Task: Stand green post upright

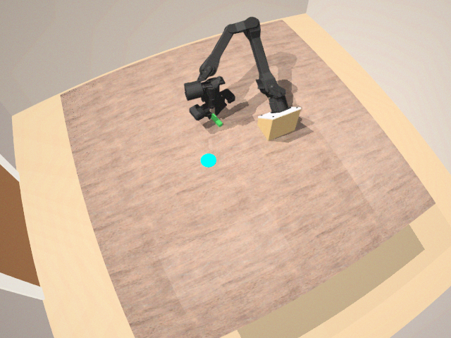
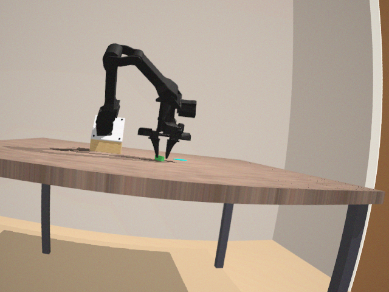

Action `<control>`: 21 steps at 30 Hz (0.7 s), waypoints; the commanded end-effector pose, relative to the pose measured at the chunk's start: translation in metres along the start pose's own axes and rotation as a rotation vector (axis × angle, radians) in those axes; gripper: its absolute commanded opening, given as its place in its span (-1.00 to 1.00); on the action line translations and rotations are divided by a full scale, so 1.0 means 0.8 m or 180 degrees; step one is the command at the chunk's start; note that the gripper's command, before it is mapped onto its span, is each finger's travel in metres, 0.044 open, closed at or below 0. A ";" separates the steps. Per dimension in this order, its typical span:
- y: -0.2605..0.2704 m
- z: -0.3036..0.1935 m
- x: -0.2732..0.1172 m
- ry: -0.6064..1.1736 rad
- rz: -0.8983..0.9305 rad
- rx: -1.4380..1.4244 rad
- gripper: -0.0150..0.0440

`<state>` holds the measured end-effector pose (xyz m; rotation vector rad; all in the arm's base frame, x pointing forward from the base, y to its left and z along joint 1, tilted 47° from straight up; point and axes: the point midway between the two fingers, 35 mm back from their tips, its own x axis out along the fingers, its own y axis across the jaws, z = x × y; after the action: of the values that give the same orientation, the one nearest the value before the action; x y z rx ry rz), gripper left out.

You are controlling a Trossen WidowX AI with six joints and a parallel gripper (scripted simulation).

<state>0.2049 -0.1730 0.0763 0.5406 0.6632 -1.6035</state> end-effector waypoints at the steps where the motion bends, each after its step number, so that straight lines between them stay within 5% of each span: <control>1: -0.002 0.000 0.003 -0.0011 -0.0015 -0.0022 -0.24; 3: -0.002 0.000 0.003 -0.0011 -0.0015 -0.0022 -0.42; 21: 0.007 -0.004 -0.047 0.0045 0.0002 -0.0025 -0.42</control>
<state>0.2128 -0.1497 0.0936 0.5361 0.6818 -1.5979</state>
